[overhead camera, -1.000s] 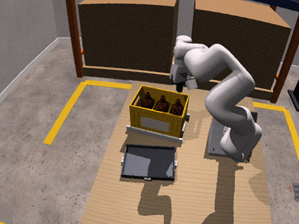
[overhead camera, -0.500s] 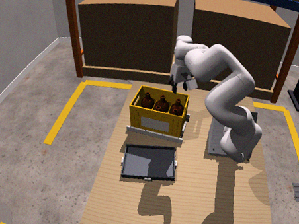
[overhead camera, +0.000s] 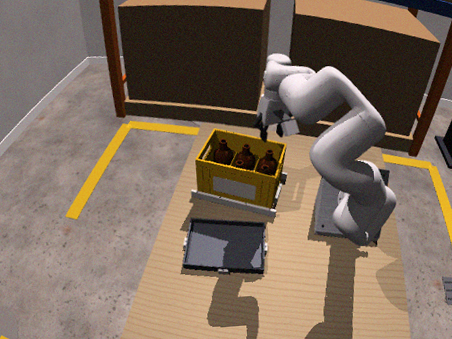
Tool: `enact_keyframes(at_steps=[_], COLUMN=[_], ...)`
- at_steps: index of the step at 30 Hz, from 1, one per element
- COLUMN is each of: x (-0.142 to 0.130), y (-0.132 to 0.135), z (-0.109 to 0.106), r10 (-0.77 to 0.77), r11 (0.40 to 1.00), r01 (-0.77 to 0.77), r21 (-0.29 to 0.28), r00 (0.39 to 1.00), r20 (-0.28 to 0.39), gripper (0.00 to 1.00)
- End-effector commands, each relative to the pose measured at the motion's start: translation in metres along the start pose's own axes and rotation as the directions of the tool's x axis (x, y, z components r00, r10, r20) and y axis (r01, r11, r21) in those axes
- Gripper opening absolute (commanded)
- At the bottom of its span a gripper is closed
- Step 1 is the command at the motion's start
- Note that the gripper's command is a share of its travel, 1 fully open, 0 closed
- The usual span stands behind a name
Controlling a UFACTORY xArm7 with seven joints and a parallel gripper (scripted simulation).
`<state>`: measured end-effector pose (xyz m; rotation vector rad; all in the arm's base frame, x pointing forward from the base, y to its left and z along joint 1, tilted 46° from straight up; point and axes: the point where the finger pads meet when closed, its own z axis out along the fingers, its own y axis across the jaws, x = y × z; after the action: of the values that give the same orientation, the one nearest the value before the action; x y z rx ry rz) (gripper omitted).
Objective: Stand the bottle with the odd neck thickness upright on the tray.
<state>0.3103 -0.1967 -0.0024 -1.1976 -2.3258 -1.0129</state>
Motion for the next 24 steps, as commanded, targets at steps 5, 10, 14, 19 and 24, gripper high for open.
enact_keyframes(at_steps=[5, 10, 14, 19, 24], x=[-0.0010, -0.0010, -0.0010, -0.0010, -0.0010], y=[-0.0003, -0.0003, -0.0003, -0.0003, -0.0003], z=[-0.0020, -0.0015, -0.0009, 0.0017, 0.0060], r10=[0.000, 0.000, 0.000, 0.000, 0.000], r11=[1.000, 1.000, 1.000, 1.000, 1.000], r01=[0.000, 0.000, 0.000, 0.000, 0.000], r21=[0.000, 0.000, 0.000, 0.000, 0.000], r00=[1.000, 1.000, 1.000, 1.000, 1.000], r20=[0.005, 0.005, 0.005, 0.005, 0.005], gripper=[0.65, 0.65, 0.65, 0.65, 0.65])
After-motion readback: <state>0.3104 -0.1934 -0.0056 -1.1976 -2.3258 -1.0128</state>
